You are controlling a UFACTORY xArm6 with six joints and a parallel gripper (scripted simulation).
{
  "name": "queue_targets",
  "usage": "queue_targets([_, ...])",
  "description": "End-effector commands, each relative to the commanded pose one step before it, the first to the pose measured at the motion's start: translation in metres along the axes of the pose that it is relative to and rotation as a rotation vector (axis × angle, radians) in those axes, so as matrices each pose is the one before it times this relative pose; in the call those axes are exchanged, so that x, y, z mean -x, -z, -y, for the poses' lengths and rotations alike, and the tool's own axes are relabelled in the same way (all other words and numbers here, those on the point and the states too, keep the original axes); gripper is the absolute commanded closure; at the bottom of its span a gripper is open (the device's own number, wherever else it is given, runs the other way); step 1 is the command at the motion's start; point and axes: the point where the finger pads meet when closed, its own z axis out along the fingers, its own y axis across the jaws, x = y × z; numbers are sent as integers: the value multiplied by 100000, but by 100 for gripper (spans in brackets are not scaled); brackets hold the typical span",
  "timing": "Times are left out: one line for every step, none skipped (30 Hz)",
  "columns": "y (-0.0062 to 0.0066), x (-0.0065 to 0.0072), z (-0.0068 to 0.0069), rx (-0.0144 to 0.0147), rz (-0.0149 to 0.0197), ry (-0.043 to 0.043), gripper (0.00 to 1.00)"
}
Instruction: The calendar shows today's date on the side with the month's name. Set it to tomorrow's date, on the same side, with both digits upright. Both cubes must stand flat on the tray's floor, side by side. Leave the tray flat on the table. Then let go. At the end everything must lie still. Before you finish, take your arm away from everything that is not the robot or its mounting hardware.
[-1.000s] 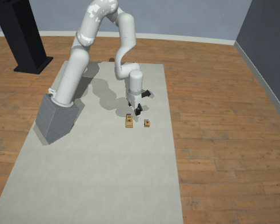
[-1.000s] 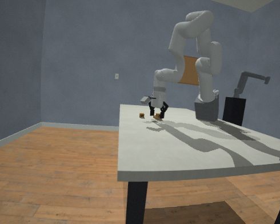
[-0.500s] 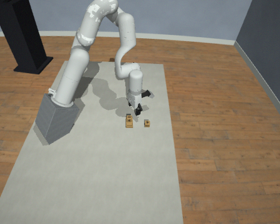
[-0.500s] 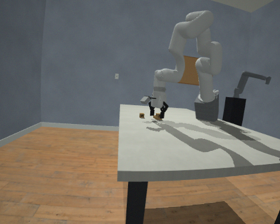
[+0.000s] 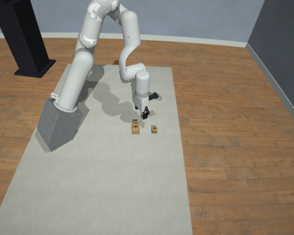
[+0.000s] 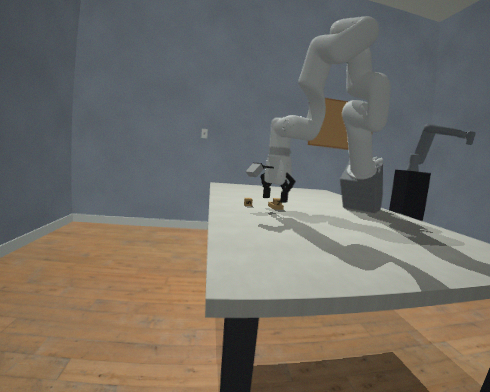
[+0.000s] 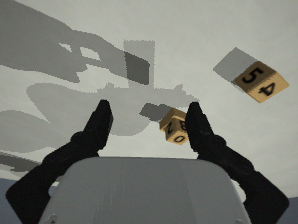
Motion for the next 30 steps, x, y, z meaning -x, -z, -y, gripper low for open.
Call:
queue_targets([1788, -76, -5, -90, 274, -36, 0])
queue_targets([446, -1, 0, -2, -2, 0, 0])
queue_targets([425, -1, 0, -2, -2, 0, 0])
queue_targets([393, 0, 0, 0, 0, 0, 0])
queue_targets([350, 2, 0, 4, 5, 0, 0])
queue_targets([303, -2, 0, -4, -4, 1, 0])
queue_targets([244, 1, 0, 2, 2, 0, 0])
queue_targets([185, -1, 0, -3, -3, 0, 0])
queue_targets([124, 1, 0, 2, 3, 0, 0])
queue_targets([70, 1, 0, 3, 3, 0, 0])
queue_targets([28, 1, 0, 1, 2, 0, 0])
queue_targets([4, 0, 0, 0, 0, 0, 0])
queue_targets([0, 0, 0, 0, 0, 0, 0])
queue_targets([0, 0, 0, 0, 0, 0, 0])
queue_targets([0, 0, 0, 0, 0, 0, 0])
queue_targets([0, 0, 0, 0, 0, 0, 0])
queue_targets([0, 0, 0, 0, 0, 0, 0])
queue_targets([0, 0, 0, 0, 0, 0, 0])
queue_targets([0, 0, 0, 0, 0, 0, 0])
queue_targets([0, 0, 0, 0, 0, 0, 0])
queue_targets([0, 0, 0, 0, 0, 0, 0])
queue_targets([0, 0, 0, 0, 0, 0, 0])
queue_targets([0, 0, 0, 0, 0, 0, 0])
queue_targets([3, -52, -126, 3, 11, -604, 0])
queue_targets([18, -286, -716, 18, 59, -3396, 0])
queue_targets([55, -579, -1512, 33, 94, -6993, 0])
queue_targets([85, -620, -1593, 24, 58, -7195, 0])
queue_targets([24, -158, -370, 3, 8, -1668, 0])
queue_targets([14, -90, -208, 2, 4, -936, 0])
queue_targets([81, -444, -1074, 4, 8, -4747, 0])
